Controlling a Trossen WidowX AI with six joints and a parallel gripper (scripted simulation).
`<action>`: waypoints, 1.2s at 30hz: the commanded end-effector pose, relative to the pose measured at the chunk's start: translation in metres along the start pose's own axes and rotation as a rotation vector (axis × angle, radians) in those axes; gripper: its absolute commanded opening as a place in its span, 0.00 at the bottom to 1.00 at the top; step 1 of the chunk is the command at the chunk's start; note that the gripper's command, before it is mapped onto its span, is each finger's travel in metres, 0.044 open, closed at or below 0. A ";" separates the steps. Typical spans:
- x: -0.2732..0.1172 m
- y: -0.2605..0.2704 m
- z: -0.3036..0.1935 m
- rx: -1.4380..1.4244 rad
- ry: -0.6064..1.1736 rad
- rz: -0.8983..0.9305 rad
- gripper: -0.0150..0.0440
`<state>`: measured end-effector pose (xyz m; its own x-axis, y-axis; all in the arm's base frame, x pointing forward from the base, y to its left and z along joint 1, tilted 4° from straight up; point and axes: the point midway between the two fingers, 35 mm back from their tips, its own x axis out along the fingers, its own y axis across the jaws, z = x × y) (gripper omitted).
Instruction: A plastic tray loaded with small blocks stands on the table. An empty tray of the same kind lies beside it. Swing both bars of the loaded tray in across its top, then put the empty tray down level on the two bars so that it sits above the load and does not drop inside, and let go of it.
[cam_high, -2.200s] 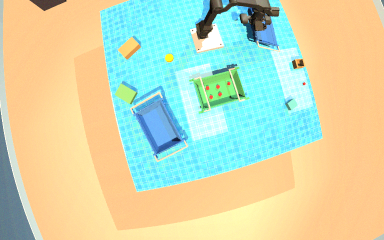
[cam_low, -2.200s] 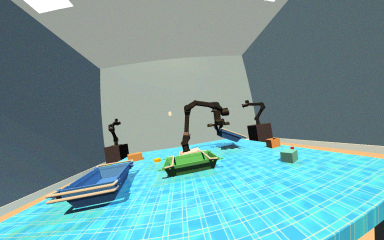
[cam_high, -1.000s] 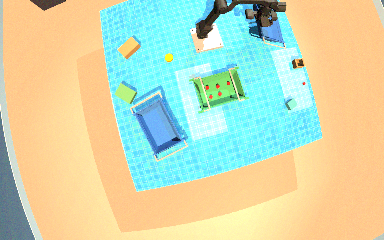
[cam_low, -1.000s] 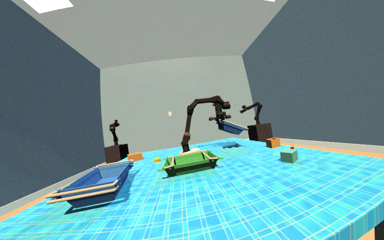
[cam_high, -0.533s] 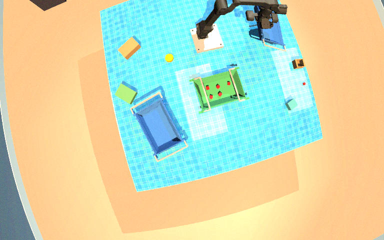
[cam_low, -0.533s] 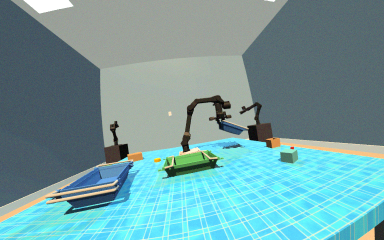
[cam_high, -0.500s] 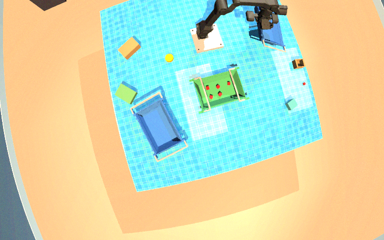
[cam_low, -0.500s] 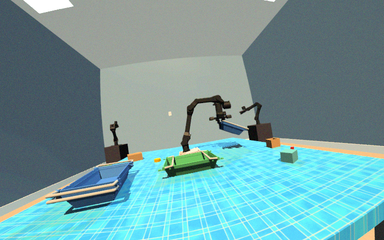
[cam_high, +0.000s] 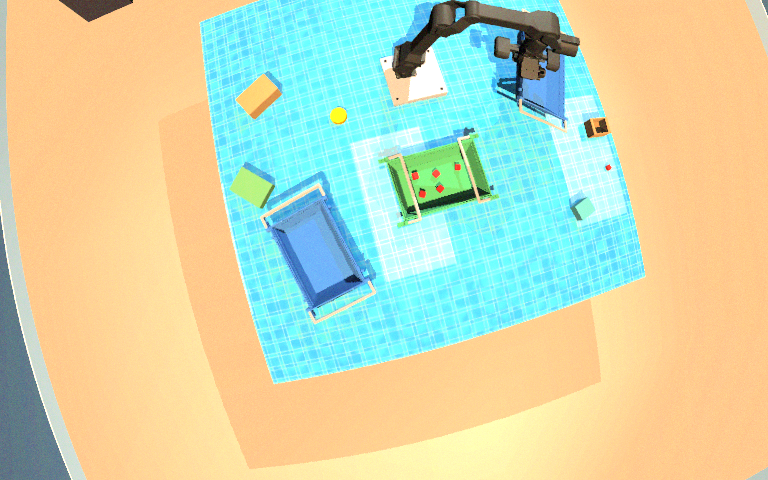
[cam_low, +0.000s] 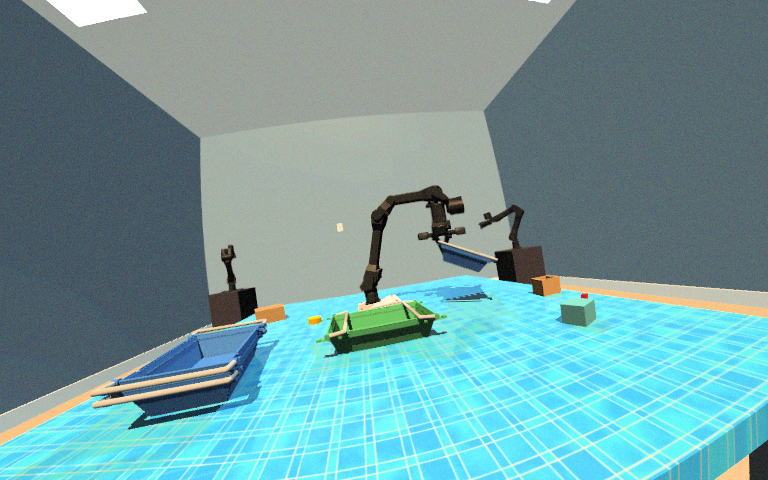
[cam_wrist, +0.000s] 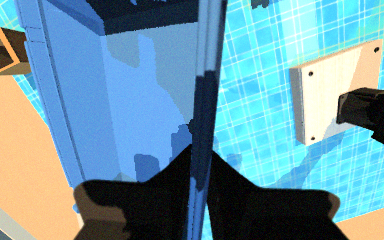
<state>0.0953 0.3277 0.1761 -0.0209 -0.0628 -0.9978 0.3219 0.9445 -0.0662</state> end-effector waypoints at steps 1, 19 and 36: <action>-0.007 0.000 0.015 0.039 -0.003 0.026 0.25; -0.009 -0.011 0.090 0.254 -0.006 0.032 0.25; -0.010 -0.036 0.156 0.457 -0.009 0.034 0.25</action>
<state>0.2229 0.2510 0.1810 -0.0181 -0.0578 -0.9982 0.6877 0.7239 -0.0544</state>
